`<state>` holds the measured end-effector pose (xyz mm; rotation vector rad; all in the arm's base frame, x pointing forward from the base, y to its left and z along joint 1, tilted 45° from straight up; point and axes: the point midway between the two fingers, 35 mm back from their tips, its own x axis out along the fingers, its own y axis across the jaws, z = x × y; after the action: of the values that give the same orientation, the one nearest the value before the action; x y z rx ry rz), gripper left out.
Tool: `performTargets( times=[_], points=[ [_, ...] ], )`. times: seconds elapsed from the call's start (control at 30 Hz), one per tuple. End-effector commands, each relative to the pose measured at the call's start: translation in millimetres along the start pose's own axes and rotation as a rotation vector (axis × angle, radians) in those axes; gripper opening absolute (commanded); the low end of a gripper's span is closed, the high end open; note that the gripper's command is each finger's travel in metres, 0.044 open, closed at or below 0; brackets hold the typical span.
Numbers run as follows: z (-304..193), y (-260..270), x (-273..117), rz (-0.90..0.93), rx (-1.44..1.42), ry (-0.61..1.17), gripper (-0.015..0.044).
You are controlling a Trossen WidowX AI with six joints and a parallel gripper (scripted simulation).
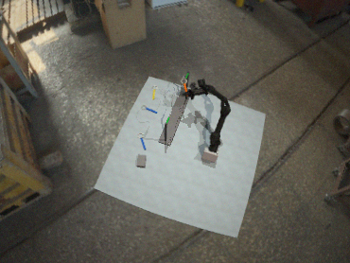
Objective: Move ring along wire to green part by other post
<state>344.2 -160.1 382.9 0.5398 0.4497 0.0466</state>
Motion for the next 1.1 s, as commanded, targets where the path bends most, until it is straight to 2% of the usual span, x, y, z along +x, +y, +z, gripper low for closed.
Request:
performTargets(
  times=[0.0,0.57,1.07],
  points=[
    [1,17,-2,0.055,0.086,-0.003,-0.015],
    [10,60,-7,0.193,0.336,-0.004,-0.015],
    [21,82,-13,0.245,0.435,-0.003,-0.015]
  ],
)
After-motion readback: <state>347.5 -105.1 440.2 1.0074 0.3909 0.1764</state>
